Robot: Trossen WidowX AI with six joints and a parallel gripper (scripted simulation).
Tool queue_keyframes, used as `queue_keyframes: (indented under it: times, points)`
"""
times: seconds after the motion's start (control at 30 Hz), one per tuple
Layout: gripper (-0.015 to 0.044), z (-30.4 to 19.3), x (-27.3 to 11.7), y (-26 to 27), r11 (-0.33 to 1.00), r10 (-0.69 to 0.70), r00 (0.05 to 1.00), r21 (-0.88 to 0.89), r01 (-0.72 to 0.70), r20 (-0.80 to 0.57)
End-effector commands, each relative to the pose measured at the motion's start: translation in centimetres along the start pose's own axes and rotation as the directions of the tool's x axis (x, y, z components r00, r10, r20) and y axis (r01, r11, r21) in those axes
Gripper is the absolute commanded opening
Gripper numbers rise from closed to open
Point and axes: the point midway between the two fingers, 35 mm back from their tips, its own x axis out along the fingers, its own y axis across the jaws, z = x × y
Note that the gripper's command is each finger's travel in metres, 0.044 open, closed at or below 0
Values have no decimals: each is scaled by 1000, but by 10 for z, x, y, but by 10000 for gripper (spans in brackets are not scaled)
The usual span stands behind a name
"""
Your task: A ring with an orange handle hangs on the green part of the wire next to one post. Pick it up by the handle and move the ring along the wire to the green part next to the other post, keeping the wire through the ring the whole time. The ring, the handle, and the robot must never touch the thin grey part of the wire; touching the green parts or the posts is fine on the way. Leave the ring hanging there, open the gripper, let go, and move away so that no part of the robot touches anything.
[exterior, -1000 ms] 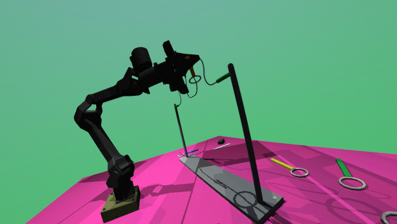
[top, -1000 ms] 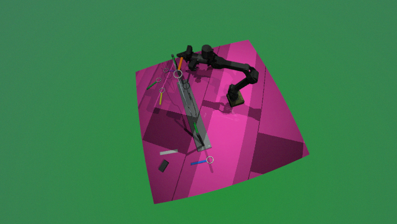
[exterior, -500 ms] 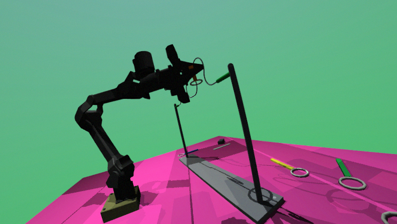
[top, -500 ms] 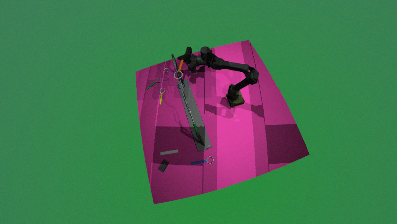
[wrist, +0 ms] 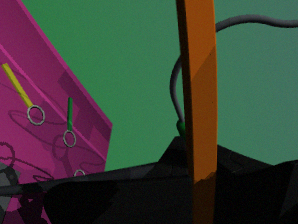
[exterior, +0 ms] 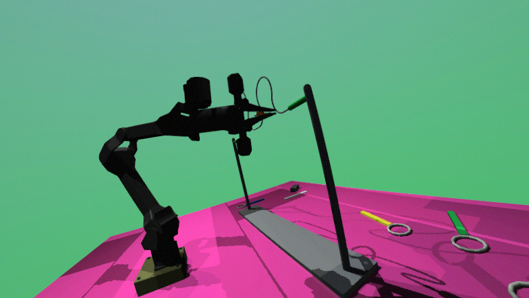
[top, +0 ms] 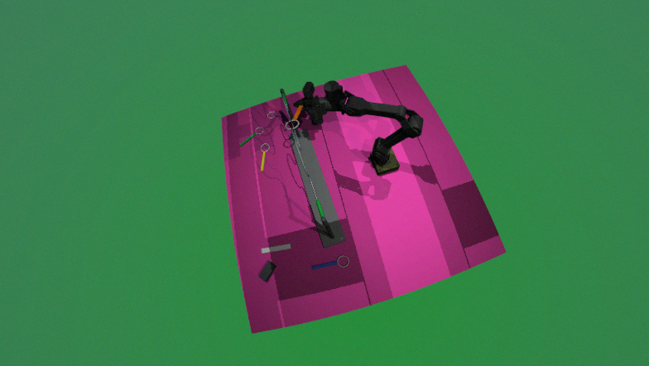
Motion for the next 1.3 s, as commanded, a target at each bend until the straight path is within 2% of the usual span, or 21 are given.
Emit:
queue_keyframes:
  times: [0.0, 0.57, 1.27]
  points:
    - [-150, 1, -2, 13, 997, 40, 999, 72, -40, 5]
    - [-150, 17, -11, 73, 872, 244, 968, 423, -246, 59]
    - [-150, 61, -36, 127, 527, 423, 881, 733, -430, 212]
